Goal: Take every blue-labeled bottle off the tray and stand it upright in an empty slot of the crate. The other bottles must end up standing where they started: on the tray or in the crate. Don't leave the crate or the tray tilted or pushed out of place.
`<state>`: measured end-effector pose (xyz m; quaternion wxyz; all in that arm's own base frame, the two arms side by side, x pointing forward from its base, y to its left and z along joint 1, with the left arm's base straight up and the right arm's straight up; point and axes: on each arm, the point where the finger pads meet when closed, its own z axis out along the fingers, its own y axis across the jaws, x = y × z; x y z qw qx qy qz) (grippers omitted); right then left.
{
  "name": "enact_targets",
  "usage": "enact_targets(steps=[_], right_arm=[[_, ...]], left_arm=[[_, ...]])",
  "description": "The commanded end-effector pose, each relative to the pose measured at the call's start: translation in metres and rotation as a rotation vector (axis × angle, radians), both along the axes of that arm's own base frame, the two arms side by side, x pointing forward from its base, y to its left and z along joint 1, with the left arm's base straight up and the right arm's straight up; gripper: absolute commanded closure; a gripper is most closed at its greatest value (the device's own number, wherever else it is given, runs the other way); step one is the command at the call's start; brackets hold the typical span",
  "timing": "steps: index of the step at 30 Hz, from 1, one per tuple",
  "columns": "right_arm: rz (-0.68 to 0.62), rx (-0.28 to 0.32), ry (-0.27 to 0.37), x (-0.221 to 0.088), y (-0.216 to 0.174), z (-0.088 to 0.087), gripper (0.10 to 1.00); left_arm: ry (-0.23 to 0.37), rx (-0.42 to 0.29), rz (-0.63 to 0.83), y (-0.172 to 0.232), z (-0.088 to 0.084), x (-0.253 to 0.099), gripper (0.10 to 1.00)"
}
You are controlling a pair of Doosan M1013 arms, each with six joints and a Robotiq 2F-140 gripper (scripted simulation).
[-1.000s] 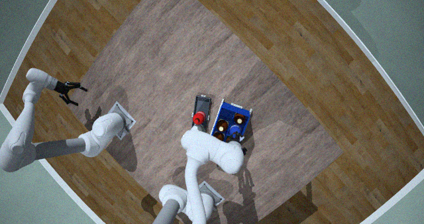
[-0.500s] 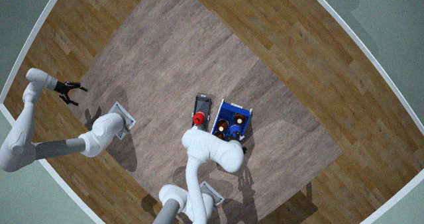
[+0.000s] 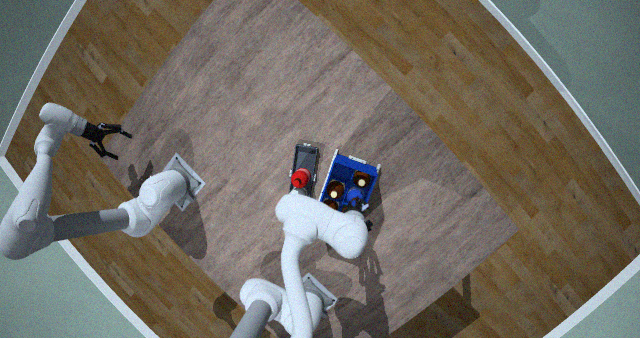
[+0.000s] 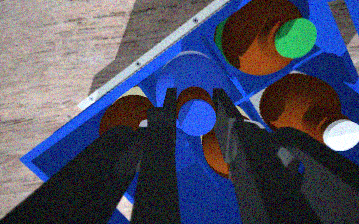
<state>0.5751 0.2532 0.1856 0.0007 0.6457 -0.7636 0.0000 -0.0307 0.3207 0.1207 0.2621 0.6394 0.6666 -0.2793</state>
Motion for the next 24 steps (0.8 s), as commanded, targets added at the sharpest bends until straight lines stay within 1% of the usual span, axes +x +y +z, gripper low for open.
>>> enact_targets(steps=[1,24], right_arm=[[0.000,0.001,-0.001,0.0003,0.0002,-0.0004,0.999],[0.000,0.001,-0.001,0.0003,0.0002,-0.0011,0.999]], left_arm=[[0.000,0.001,0.000,0.0002,0.0003,-0.0001,0.098],[0.000,0.001,0.000,0.0002,0.0003,-0.0001,0.098]])
